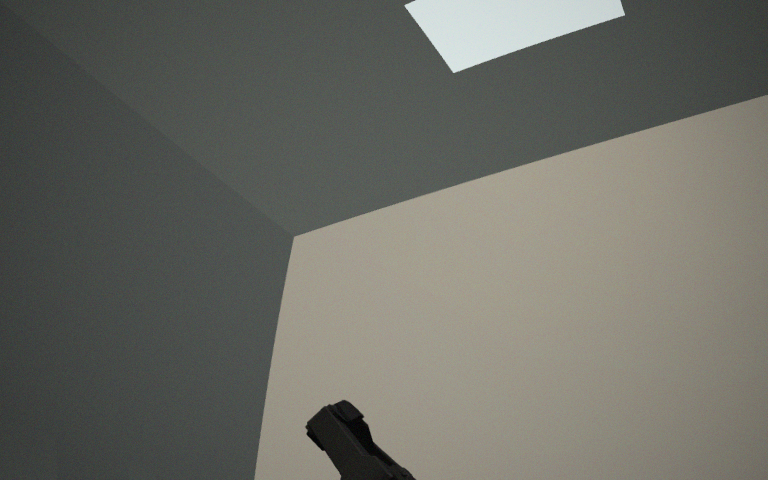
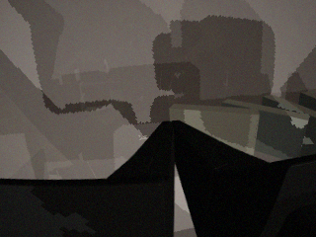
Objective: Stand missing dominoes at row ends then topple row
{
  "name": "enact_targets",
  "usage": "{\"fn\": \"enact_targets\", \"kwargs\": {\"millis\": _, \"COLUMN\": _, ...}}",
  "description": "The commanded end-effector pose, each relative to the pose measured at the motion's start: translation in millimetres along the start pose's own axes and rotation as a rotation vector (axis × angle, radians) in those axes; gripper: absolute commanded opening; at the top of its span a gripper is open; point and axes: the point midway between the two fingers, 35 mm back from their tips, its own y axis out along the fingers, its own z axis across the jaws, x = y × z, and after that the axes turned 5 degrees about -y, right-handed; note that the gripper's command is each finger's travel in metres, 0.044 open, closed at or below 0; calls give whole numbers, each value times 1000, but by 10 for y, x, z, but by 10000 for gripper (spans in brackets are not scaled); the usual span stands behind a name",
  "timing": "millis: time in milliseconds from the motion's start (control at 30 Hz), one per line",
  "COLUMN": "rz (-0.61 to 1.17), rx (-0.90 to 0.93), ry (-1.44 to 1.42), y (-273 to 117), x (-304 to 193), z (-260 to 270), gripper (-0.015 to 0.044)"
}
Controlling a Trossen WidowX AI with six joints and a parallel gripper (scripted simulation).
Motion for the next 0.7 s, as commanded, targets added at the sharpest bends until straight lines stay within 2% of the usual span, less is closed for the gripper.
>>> {"fn": "enact_targets", "kwargs": {"millis": 0, "rz": -46, "rx": -42, "ry": 41, "y": -247, "x": 90, "z": -166, "gripper": 0}}
{"fn": "enact_targets", "kwargs": {"millis": 233, "rz": 23, "rx": 24, "ry": -30, "y": -522, "x": -64, "z": -220, "gripper": 0}}
{"fn": "enact_targets", "kwargs": {"millis": 667, "rz": 23, "rx": 24, "ry": -30, "y": -522, "x": -64, "z": -220, "gripper": 0}}
